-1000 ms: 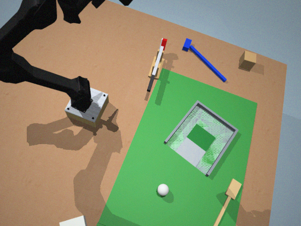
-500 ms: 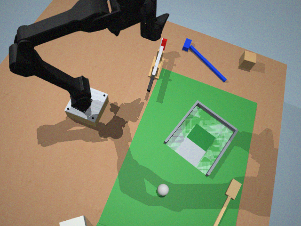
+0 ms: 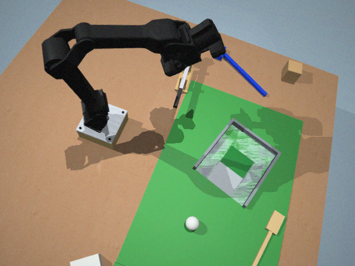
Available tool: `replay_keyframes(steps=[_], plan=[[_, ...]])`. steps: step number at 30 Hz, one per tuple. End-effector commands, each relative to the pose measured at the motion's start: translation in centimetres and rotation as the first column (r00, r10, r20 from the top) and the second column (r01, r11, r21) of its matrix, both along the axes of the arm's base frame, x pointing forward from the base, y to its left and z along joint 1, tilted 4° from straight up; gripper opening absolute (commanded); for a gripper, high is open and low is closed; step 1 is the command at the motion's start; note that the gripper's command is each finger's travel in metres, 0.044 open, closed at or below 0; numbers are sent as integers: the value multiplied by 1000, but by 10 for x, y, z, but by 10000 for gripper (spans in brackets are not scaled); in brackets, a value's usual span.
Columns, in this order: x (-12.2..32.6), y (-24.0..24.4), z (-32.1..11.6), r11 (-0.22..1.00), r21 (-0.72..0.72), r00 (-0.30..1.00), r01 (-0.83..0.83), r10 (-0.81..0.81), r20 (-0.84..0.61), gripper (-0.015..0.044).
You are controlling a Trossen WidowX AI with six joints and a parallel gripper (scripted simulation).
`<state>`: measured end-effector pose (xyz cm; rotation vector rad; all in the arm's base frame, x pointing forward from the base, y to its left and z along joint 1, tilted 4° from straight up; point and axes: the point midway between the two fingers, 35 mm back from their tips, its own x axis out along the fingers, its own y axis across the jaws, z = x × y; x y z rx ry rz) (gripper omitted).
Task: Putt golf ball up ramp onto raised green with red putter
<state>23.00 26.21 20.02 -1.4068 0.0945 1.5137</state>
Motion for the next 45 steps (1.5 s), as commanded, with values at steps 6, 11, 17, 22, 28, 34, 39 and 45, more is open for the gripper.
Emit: replay_keyframes(steps=[6, 11, 17, 22, 28, 34, 39, 45], plan=[[-26, -40, -132, 838, -432, 802, 335, -494, -337, 440], [-22, -47, -134, 830, -442, 795, 339, -505, -338, 440], [-22, -47, -134, 830, -442, 795, 339, -505, -338, 440], [-20, -47, -152, 830, -442, 795, 339, -505, -337, 440], [-19, -48, -158, 830, -442, 795, 339, -505, -337, 440], [-19, -50, -180, 830, -442, 795, 339, -505, -337, 440], [-19, -50, -181, 830, -442, 795, 339, -505, -337, 440], [-19, -50, -189, 830, -442, 795, 339, -505, -337, 440]])
